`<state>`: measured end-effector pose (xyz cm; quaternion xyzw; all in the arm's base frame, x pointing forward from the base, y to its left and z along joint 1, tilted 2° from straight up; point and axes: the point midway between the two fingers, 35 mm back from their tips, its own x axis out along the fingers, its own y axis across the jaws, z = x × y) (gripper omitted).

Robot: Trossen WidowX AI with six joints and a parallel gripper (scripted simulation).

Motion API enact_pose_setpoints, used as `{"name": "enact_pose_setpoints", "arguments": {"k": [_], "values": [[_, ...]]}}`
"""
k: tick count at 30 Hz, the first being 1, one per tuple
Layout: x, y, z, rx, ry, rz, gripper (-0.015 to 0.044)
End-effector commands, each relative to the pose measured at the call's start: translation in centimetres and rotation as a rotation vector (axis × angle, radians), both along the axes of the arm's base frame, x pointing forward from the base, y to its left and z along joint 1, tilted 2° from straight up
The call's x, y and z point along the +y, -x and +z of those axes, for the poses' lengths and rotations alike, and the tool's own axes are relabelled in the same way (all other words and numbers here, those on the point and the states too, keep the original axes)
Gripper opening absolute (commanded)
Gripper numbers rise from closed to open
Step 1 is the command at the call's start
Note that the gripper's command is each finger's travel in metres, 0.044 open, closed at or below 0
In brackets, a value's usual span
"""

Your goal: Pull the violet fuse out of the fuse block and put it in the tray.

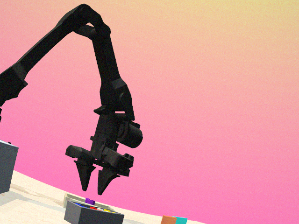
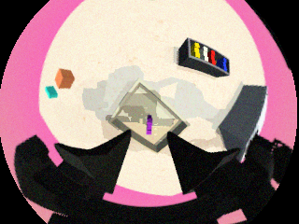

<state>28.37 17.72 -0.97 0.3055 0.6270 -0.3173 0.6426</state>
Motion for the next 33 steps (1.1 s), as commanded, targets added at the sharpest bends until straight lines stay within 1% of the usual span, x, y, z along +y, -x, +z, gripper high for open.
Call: {"name": "enact_pose_setpoints", "arguments": {"k": [1,4,5,33], "values": [[0.0,0.0,0.3,0.002,0.001,0.000,0.0330],[0.0,0.1,3.4,0.006,0.001,-0.003,0.0330],[0.0,0.2,3.6,0.006,0.001,-0.003,0.0330],[0.0,0.1,3.7,0.002,0.001,0.001,0.0330]]}}
